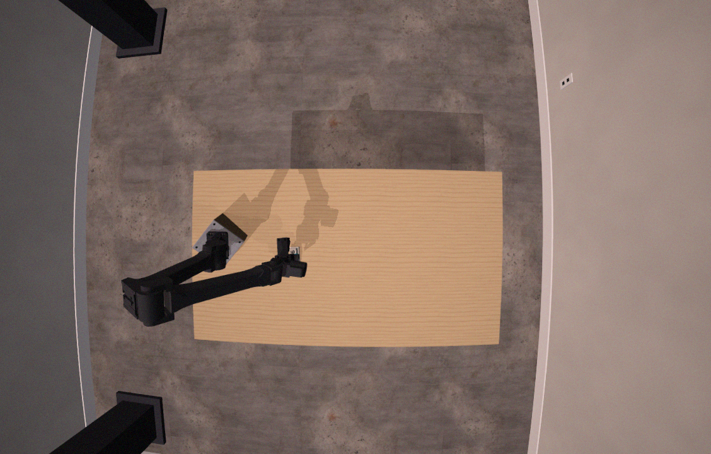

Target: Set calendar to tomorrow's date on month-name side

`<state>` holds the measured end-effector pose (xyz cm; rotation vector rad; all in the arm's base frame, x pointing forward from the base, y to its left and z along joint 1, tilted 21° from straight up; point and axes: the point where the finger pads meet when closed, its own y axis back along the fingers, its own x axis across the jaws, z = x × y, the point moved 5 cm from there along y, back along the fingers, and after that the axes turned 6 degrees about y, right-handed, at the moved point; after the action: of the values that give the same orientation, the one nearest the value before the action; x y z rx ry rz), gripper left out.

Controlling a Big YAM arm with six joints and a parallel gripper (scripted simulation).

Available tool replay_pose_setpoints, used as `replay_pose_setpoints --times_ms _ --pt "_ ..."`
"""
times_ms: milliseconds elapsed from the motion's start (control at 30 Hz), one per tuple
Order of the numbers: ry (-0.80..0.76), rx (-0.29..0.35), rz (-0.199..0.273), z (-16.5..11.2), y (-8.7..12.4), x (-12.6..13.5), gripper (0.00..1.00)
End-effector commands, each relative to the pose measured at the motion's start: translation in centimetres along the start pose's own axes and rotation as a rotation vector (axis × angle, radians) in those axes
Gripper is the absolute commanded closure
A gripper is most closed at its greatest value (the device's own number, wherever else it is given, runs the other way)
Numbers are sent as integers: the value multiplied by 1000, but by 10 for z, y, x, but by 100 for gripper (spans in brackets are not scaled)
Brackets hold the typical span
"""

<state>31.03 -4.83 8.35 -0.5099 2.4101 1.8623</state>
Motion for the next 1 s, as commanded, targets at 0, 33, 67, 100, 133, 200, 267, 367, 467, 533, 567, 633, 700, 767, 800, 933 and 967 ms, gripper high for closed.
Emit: replay_pose_setpoints --times_ms 0,33,67,100,133,200,267,367,467,533,567,633,700,767,800,933,967 --pt "4 4 -20 -6 0 -10 53" --pt "4 4 -20 -6 0 -10 53" --pt "10 1 -17 -3 -2 -8 53" --pt "8 1 -11 -3 -5 -5 53" --pt "5 0 -5 -3 -7 -2 53" --pt "5 -1 -1 -3 -11 0 53" --pt "11 -3 -2 -1 -15 -1 53" --pt "5 0 -5 -4 -20 -2 53" --pt "10 -2 -2 -1 -25 -1 53" --pt "11 -1 -9 -2 -26 -4 53" --pt "11 -1 -9 -2 -26 -4 53" --pt "4 7 -27 -5 -22 -7 53" --pt "6 1 -7 -3 -29 -3 53" --pt "11 -1 -7 -1 -30 -3 53" --pt "12 -2 -6 -1 -30 -3 53" --pt "11 1 -14 -2 -27 -4 53" --pt "11 1 -14 -2 -27 -4 53"
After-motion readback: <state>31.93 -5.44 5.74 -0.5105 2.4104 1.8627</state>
